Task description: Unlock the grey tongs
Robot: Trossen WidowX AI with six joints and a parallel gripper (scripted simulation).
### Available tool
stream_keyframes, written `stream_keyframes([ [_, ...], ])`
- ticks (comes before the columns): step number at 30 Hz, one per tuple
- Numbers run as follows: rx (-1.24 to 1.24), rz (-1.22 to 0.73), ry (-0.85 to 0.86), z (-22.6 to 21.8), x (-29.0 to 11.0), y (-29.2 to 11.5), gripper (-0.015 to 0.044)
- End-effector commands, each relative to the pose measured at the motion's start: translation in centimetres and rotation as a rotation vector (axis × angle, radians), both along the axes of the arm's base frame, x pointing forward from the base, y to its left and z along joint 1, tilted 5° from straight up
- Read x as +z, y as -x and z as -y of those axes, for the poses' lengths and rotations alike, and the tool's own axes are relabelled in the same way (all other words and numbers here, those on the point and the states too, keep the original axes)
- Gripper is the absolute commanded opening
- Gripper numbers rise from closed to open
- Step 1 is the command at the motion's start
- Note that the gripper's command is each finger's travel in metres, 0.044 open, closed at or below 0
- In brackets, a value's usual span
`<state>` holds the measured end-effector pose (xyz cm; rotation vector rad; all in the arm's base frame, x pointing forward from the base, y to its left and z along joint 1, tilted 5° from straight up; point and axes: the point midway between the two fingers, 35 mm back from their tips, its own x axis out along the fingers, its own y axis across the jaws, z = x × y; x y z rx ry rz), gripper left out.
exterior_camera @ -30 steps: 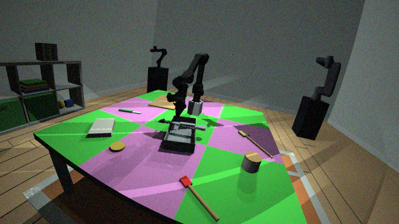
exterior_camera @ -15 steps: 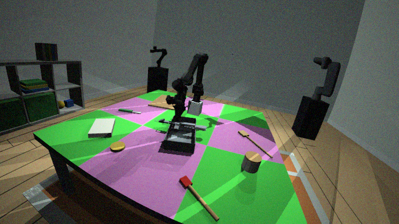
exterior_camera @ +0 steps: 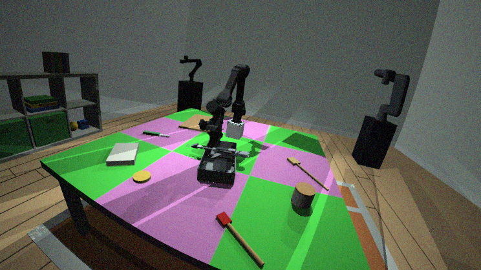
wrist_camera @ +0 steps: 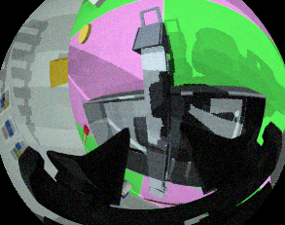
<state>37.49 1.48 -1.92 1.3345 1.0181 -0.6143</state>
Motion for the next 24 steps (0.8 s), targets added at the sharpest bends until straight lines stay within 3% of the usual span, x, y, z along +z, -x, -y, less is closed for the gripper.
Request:
stream_keyframes([
  [1,-0.005,-0.001,0.001,-0.1,-0.7,-0.4,0.026],
  [24,-0.005,0.0,0.001,-0.7,-3.8,-1.7,0.026],
])
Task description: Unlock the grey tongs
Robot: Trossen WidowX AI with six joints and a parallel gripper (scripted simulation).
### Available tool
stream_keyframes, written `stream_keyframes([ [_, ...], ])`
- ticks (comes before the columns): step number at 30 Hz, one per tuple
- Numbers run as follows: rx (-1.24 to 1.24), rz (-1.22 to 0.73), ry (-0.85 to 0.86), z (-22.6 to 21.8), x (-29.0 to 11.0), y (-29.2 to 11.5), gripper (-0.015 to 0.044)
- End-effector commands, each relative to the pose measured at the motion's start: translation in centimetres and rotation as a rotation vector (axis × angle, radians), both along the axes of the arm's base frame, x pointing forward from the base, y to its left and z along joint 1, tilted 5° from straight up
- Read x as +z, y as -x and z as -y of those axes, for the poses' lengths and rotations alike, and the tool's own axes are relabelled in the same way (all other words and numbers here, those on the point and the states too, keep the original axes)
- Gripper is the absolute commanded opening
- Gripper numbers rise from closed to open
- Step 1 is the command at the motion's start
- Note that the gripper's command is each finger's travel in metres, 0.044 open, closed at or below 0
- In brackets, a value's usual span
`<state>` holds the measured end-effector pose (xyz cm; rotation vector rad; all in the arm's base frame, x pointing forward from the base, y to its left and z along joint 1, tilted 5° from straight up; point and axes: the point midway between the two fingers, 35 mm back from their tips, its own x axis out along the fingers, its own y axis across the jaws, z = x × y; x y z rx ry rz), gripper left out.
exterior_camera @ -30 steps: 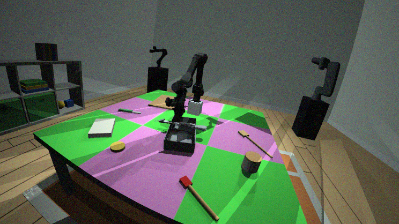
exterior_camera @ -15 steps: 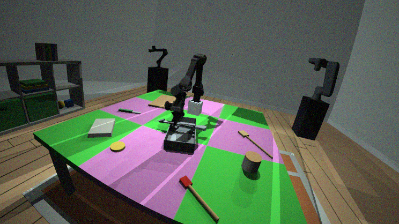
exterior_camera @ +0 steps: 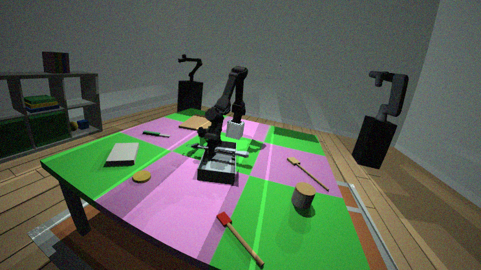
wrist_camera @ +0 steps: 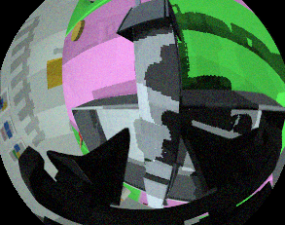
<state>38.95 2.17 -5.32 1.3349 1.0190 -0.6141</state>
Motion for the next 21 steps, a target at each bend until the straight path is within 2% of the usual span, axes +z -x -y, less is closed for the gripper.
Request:
stream_keyframes([
  [1,0.0,0.0,0.0,0.0,0.0,0.0,0.0234],
  [7,0.0,0.0,0.0,0.0,0.0,0.0,0.0076],
  [15,0.0,0.0,0.0,0.0,0.0,0.0,0.0023],
  [21,0.0,0.0,0.0,0.02,0.24,-0.04,-0.0135],
])
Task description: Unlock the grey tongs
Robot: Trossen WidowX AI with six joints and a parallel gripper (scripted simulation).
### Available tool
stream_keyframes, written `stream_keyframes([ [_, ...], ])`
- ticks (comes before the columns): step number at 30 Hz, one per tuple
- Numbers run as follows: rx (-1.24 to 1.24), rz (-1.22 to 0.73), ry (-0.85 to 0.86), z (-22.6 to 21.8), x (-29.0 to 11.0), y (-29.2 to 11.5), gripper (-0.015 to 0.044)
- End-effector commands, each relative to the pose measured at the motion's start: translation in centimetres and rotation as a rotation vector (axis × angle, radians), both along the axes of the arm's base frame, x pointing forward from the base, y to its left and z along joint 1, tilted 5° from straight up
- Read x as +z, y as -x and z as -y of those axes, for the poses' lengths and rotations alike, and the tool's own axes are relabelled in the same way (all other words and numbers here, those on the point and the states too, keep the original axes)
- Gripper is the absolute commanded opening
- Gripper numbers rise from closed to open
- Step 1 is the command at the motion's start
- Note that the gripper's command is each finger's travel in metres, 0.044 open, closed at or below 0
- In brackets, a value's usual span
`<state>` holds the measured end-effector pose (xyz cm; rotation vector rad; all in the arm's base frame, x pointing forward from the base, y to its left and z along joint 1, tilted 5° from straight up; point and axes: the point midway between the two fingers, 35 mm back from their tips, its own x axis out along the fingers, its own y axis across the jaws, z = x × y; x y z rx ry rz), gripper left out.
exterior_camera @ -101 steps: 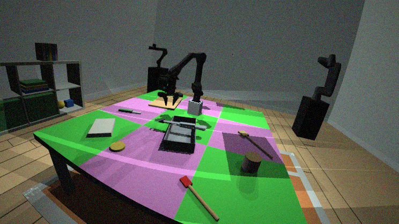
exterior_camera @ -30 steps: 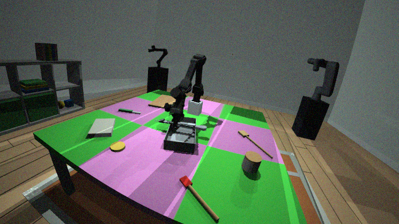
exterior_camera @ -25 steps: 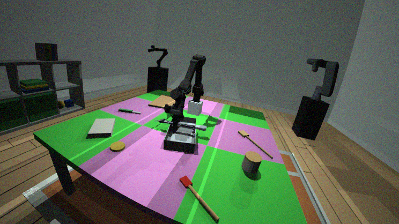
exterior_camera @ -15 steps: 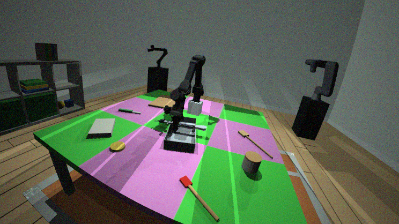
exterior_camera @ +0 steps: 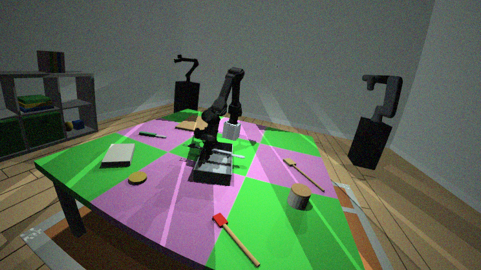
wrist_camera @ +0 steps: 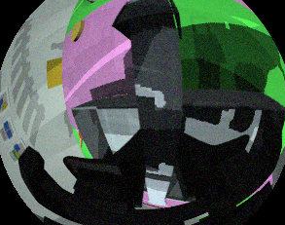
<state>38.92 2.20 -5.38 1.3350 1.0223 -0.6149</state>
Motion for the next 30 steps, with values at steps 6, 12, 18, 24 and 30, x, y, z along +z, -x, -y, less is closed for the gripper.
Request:
stream_keyframes([
  [6,-0.005,0.004,0.003,0.4,5.8,-0.4,-0.015],
  [12,-0.006,0.004,0.003,0.5,7.7,-0.2,-0.015],
  [18,-0.006,0.004,0.003,0.5,7.7,-0.2,-0.015],
  [24,-0.006,0.004,0.003,0.5,7.7,-0.2,-0.015],
  [30,-0.006,0.004,0.003,0.5,7.7,-0.2,-0.015],
])
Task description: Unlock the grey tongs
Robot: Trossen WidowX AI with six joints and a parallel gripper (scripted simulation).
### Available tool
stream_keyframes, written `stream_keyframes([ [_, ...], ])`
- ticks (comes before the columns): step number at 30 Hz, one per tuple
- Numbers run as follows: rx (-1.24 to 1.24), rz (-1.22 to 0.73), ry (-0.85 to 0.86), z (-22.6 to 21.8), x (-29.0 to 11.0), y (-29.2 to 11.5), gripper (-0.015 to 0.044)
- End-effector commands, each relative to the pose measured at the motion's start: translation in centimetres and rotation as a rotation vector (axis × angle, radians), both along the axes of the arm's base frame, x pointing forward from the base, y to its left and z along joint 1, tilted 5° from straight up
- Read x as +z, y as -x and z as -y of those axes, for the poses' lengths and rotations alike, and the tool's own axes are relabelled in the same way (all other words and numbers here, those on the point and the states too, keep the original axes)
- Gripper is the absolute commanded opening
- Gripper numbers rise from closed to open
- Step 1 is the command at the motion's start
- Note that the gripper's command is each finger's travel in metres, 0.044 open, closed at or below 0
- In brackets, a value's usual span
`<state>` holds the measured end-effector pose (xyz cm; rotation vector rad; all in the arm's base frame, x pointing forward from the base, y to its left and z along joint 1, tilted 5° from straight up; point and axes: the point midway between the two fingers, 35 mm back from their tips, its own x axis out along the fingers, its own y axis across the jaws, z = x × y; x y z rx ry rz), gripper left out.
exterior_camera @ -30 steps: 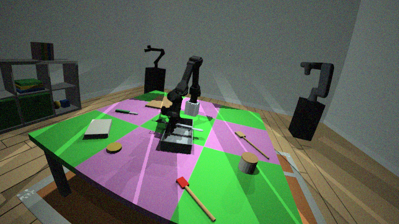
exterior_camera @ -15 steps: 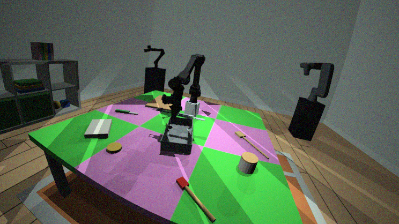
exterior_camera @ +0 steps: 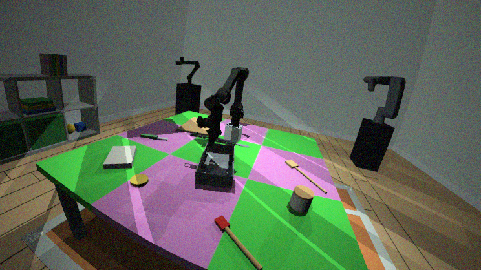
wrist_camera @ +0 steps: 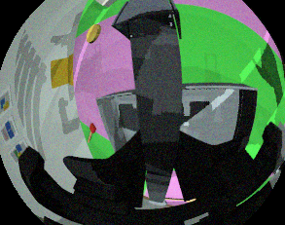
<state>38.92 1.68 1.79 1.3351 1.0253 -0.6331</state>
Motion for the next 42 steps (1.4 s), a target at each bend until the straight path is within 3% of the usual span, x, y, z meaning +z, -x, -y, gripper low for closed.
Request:
stream_keyframes([
  [1,0.004,0.017,0.0,-0.01,0.58,-0.24,-0.015],
  [42,0.041,-0.486,0.123,0.27,0.26,0.2,-0.015],
])
